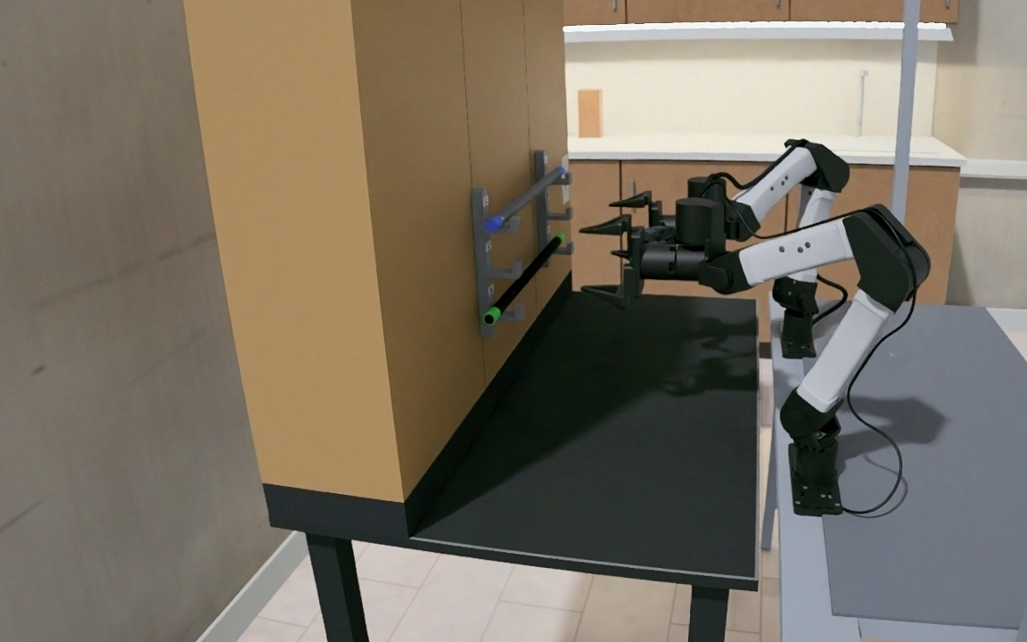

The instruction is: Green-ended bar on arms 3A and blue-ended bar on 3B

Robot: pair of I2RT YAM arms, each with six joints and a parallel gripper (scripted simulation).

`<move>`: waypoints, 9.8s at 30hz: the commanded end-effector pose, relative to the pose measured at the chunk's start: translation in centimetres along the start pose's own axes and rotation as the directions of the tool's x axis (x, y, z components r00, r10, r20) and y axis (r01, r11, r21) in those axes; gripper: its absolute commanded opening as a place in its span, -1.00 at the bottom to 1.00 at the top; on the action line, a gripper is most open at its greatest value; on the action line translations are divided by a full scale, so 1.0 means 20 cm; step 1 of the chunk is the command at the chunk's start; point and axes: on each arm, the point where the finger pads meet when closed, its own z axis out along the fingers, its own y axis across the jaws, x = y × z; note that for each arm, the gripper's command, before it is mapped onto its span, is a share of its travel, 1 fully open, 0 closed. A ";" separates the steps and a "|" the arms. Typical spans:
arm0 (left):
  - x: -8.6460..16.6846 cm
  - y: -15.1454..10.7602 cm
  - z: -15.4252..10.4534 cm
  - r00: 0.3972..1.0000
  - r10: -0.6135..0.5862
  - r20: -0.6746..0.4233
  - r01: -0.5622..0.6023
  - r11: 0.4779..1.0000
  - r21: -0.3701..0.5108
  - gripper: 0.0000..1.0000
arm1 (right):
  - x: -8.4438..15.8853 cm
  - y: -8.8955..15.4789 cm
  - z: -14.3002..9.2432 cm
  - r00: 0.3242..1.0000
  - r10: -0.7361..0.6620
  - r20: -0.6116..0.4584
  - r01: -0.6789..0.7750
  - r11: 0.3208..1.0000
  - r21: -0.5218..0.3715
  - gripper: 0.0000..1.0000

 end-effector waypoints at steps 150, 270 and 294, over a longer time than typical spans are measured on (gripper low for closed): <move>-0.16 0.19 0.30 1.000 0.000 0.008 0.000 1.000 -0.003 1.00 | 0.28 -0.27 0.30 1.000 0.008 0.007 -0.008 1.000 0.016 1.00; -0.12 0.61 0.30 1.000 0.000 0.008 0.000 1.000 -0.003 1.00 | 0.32 -0.62 0.29 1.000 0.008 0.007 -0.008 1.000 0.016 1.00; -0.12 0.57 0.30 1.000 0.000 0.008 0.000 1.000 -0.003 1.00 | 0.33 -0.60 0.29 1.000 0.008 0.007 -0.008 1.000 0.016 1.00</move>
